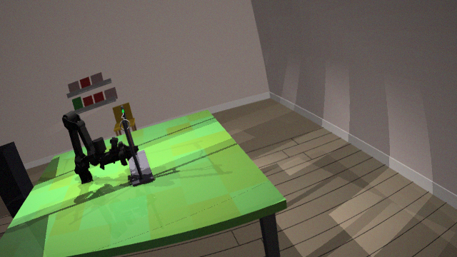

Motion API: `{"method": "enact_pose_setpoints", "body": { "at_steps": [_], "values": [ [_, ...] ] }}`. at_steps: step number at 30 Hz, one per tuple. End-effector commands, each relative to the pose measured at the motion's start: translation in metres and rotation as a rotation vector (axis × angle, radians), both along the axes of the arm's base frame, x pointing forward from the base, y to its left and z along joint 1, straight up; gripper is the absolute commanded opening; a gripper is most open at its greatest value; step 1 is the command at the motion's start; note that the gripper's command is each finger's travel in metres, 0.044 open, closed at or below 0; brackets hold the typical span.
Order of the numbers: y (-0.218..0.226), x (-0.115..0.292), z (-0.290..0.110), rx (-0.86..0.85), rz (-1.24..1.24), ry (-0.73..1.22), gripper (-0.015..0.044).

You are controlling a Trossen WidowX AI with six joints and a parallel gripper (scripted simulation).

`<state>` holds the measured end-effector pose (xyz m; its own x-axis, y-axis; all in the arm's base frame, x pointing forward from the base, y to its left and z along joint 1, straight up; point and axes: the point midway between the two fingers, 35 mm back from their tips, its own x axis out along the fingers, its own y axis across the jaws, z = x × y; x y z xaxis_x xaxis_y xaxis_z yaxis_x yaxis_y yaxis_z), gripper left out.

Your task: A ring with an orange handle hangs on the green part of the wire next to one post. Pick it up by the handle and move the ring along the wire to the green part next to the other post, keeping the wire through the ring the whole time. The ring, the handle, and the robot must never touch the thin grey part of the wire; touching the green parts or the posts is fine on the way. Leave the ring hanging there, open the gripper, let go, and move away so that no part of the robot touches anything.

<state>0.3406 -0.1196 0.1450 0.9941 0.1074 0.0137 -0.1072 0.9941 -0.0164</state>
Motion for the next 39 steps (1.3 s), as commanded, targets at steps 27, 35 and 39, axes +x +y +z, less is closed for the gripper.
{"method": "enact_pose_setpoints", "body": {
  "at_steps": [27,35,39],
  "values": [
    [-0.0003,0.0006,0.0000,0.000,0.000,0.000,-0.0050],
    [-0.0003,0.0006,0.0000,0.000,0.000,0.000,-0.0150],
    [-0.0003,0.0007,0.0019,0.001,0.000,0.000,-0.0150]
  ]
}}
